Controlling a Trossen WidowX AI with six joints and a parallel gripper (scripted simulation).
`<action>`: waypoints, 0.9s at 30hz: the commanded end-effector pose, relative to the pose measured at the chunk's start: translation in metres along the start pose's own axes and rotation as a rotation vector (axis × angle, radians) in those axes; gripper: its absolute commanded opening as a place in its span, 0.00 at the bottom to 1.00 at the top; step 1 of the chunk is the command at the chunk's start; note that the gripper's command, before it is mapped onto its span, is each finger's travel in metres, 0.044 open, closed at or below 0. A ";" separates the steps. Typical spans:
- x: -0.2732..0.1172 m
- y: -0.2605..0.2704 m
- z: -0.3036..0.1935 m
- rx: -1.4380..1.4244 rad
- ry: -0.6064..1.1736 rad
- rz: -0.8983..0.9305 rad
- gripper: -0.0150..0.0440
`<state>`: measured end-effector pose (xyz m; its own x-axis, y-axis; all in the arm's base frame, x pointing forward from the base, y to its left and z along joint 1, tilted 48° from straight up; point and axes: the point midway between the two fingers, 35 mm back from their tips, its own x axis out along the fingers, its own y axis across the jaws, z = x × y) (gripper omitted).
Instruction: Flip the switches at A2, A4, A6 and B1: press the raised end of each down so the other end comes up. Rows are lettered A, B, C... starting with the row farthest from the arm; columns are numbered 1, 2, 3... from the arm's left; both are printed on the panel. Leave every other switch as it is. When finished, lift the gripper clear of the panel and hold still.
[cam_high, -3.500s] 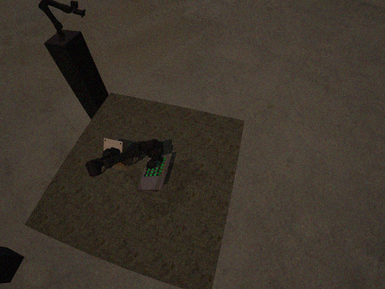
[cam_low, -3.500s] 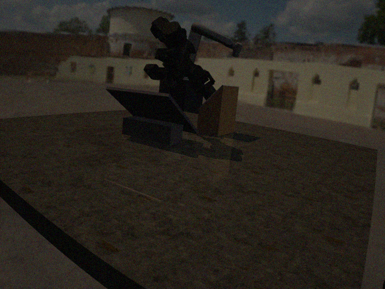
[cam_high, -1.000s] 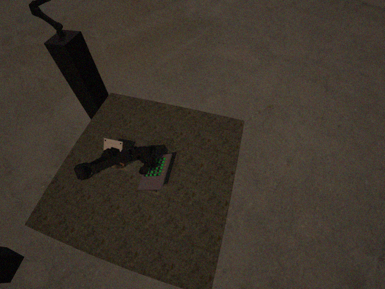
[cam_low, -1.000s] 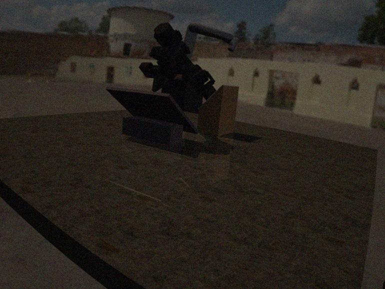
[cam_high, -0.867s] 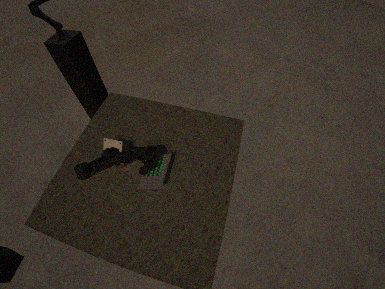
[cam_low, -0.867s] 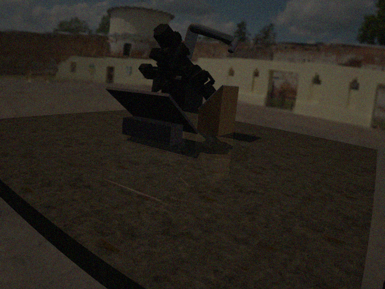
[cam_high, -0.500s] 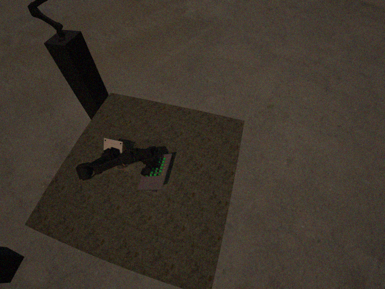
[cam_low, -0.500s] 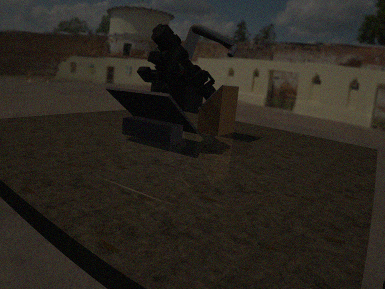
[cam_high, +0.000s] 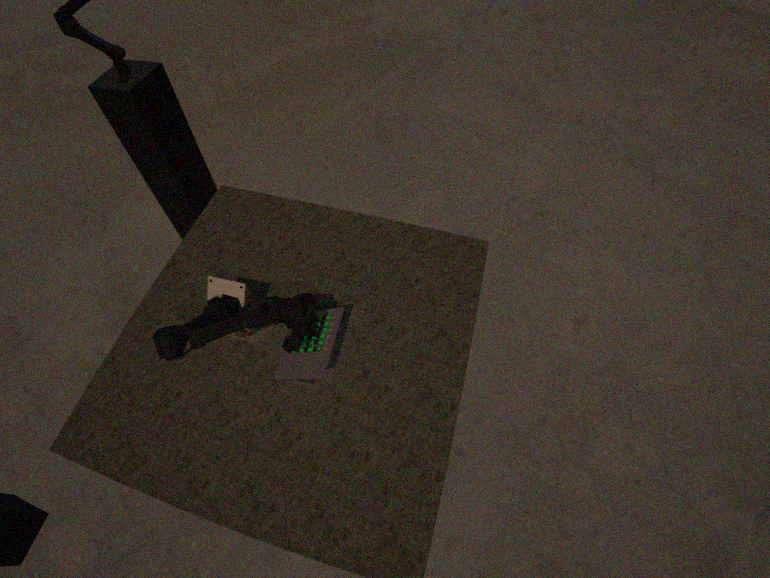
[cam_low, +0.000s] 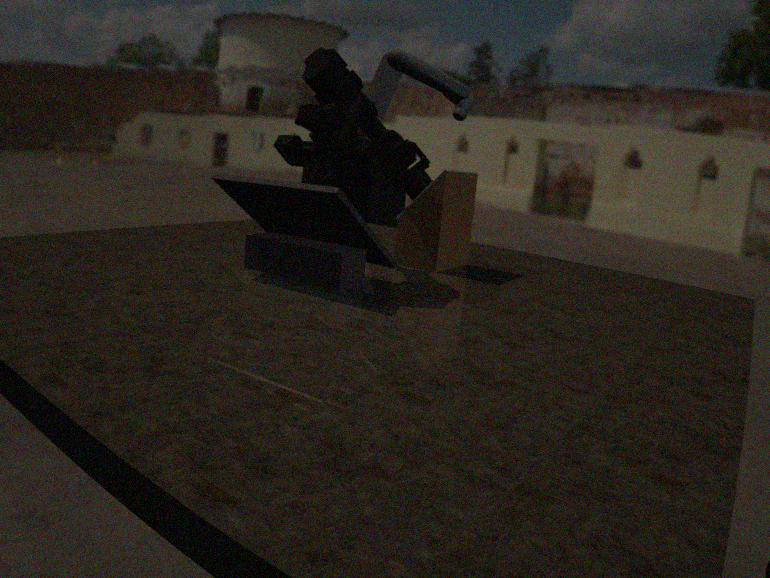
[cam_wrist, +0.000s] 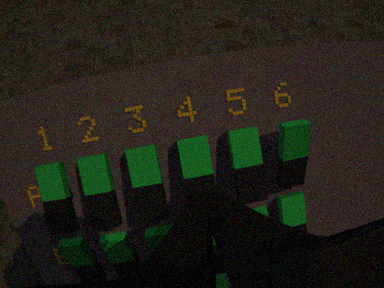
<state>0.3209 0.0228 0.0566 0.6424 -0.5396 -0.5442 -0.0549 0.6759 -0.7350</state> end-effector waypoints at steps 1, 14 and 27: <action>0.000 0.001 0.000 -0.007 0.001 0.003 0.25; 0.002 0.001 0.000 -0.007 0.000 0.003 0.25; 0.004 0.001 -0.001 -0.007 0.000 0.003 0.25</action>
<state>0.3225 0.0213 0.0551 0.6425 -0.5400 -0.5437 -0.0552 0.6751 -0.7356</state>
